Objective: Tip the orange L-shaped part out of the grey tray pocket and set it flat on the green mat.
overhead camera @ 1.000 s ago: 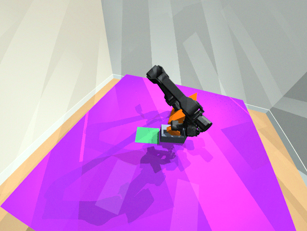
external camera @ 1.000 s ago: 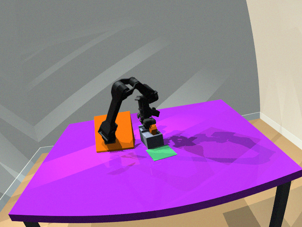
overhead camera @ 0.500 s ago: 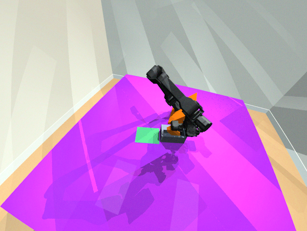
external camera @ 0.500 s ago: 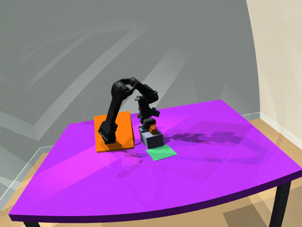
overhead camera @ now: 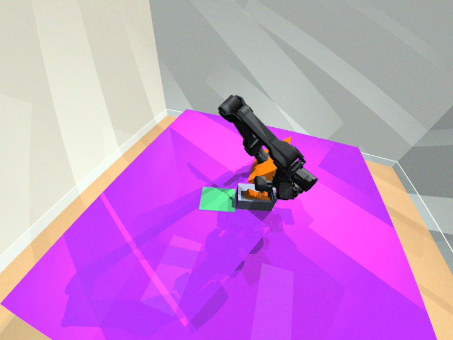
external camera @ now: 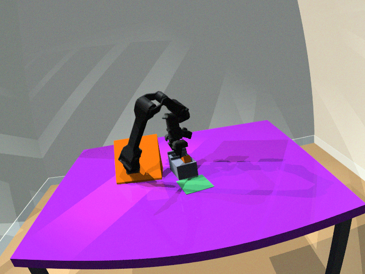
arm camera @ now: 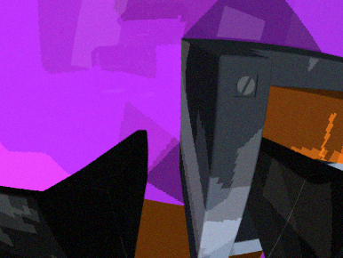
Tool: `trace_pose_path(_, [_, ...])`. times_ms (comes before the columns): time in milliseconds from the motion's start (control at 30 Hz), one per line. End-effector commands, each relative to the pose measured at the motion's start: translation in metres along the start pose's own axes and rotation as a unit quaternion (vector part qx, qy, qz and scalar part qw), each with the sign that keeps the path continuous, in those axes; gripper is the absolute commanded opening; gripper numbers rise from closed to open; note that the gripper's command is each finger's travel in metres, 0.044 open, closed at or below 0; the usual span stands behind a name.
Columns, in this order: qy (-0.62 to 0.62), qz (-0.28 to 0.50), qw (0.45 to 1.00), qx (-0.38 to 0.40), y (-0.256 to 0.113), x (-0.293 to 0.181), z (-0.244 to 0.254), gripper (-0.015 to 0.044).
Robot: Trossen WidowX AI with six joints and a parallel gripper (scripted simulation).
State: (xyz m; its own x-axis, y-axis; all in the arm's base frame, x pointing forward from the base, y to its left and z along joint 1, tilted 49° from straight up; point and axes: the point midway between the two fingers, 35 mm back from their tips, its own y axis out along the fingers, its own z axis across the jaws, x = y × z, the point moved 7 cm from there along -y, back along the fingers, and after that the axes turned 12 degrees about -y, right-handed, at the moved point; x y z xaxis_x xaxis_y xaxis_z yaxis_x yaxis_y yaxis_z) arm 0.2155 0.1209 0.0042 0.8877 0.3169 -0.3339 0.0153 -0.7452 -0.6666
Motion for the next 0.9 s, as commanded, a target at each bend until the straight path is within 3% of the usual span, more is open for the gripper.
trace_pose_path(0, [0.002, 0.001, 1.0, 0.002, -0.008, 0.001, 0.002, 0.018])
trace_pose_path(267, [0.001, 0.002, 1.0, 0.003, -0.096, -0.001, -0.009, 0.018])
trace_pose_path(867, [0.0, -0.009, 1.0, 0.003, -0.097, 0.0, -0.009, 0.018])
